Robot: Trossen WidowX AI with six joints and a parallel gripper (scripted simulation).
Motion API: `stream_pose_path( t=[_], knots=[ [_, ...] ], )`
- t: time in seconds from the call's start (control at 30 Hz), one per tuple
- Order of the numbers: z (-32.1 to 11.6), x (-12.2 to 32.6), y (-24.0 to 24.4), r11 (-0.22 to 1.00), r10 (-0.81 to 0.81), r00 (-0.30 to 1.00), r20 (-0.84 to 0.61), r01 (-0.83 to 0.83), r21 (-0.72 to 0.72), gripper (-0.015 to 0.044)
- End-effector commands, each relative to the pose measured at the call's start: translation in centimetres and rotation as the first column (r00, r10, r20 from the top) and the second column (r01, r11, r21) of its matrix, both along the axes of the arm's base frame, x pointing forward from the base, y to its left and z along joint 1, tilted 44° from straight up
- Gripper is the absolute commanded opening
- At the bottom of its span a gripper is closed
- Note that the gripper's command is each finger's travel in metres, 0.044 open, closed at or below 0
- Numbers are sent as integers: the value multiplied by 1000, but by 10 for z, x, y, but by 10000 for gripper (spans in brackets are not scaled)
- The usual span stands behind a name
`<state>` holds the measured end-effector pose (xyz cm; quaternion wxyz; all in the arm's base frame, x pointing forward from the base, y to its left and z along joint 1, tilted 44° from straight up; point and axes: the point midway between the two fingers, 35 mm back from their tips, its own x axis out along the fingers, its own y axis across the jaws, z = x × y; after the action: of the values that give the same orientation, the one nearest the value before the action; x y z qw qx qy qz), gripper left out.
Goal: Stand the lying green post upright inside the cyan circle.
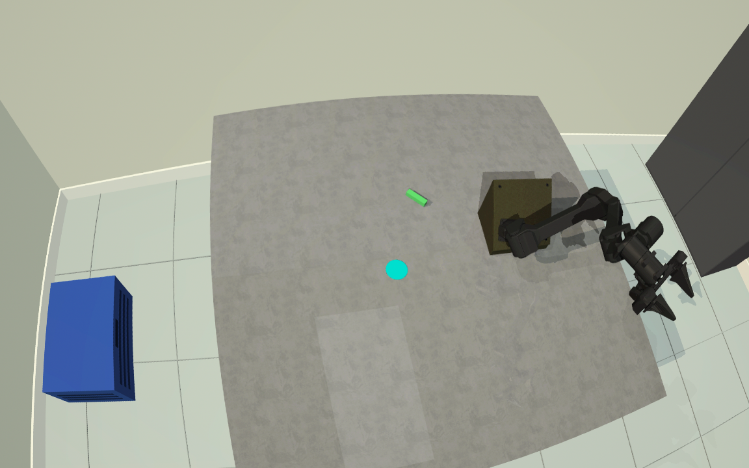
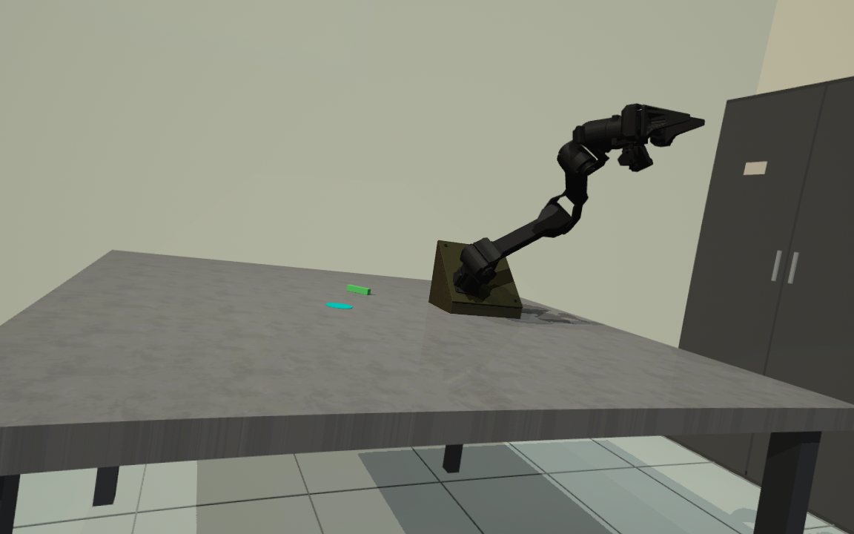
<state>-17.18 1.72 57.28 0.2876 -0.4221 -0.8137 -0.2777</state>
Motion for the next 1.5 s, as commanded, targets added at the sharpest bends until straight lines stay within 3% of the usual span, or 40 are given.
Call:
stream_pose_path(
  t=[0.0,0.2,0.5,0.87,1.17,1.47],
  knots=[
    [0,1,1,1000,0,1000,-3,0,-1,374],
    [13,33,24,998,-13,992,-129,5,-67,233],
    [30,117,69,984,-67,906,-419,-11,-180,233],
    [28,226,100,970,-138,681,-719,-54,-237,233],
    [8,320,110,967,-181,411,-894,-91,-237,233],
    [-29,410,103,976,-181,89,-979,-105,-190,233]
  ],
)
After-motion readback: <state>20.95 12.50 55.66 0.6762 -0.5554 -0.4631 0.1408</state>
